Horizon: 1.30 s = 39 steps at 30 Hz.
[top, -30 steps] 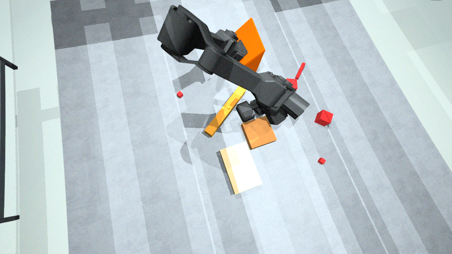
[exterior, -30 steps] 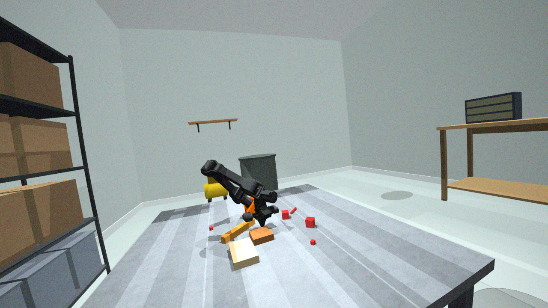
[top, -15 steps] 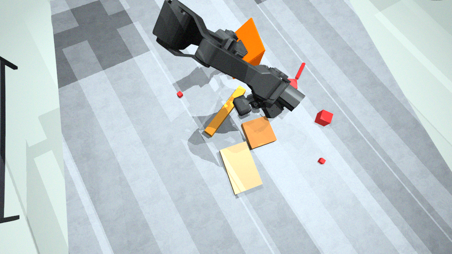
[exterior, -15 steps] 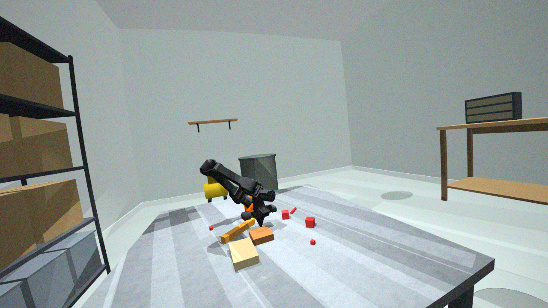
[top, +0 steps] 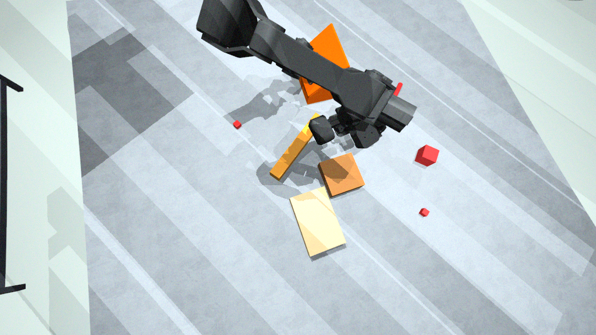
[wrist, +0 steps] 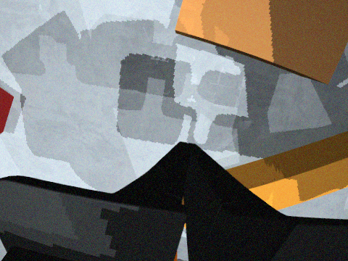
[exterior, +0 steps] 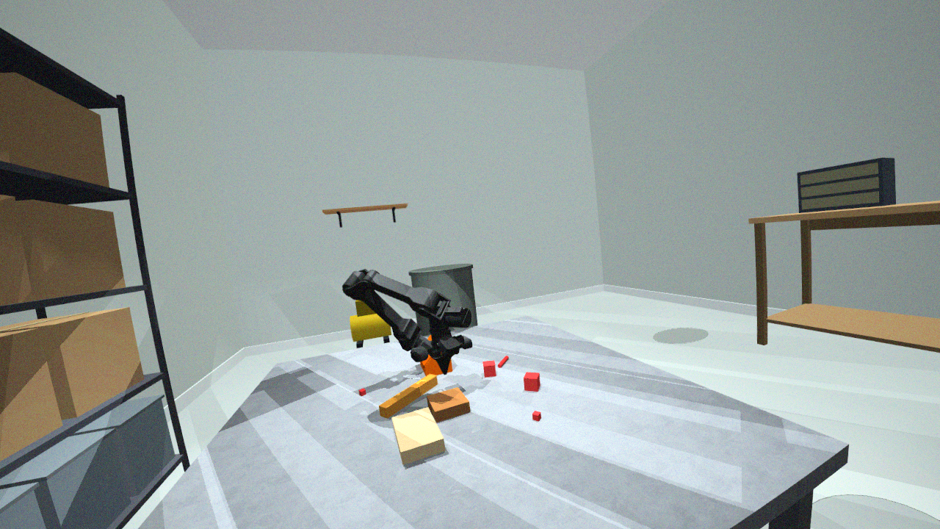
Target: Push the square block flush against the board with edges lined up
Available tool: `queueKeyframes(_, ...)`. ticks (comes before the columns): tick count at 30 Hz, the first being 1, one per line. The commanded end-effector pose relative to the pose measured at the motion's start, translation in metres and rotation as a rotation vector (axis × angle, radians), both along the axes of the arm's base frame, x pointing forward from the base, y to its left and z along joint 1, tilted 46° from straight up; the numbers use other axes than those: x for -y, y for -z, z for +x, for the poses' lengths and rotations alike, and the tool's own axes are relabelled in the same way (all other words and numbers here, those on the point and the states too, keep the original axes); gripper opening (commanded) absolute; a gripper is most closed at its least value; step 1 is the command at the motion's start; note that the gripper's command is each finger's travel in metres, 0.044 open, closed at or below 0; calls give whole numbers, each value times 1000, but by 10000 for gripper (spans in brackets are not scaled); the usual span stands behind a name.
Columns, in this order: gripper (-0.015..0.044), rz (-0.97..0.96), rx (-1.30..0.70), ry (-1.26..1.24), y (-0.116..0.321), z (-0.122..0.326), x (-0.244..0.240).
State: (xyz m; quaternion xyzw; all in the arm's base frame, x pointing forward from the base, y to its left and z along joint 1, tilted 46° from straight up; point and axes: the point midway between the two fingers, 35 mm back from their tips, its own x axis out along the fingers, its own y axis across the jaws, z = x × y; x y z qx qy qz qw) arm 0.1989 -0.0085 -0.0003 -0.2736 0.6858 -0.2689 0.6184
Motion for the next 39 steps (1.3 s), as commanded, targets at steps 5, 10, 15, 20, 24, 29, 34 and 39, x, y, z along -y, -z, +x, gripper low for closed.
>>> queueKeyframes(5, 0, -8, 72, 72, -22, 24, 19)
queueKeyframes(10, 0, -8, 72, 72, 3, 22, 44)
queueKeyframes(15, 0, -12, 72, 72, 16, 18, 59)
queueKeyframes(20, 0, -12, 72, 72, 16, 22, 59)
queueKeyframes(24, 0, -11, 73, 72, 16, 29, 59)
queueKeyframes(29, 0, -11, 73, 72, 16, 37, 59)
queueKeyframes(34, 0, -11, 73, 72, 15, 45, 60)
queueKeyframes(39, 0, -10, 74, 72, 15, 53, 60)
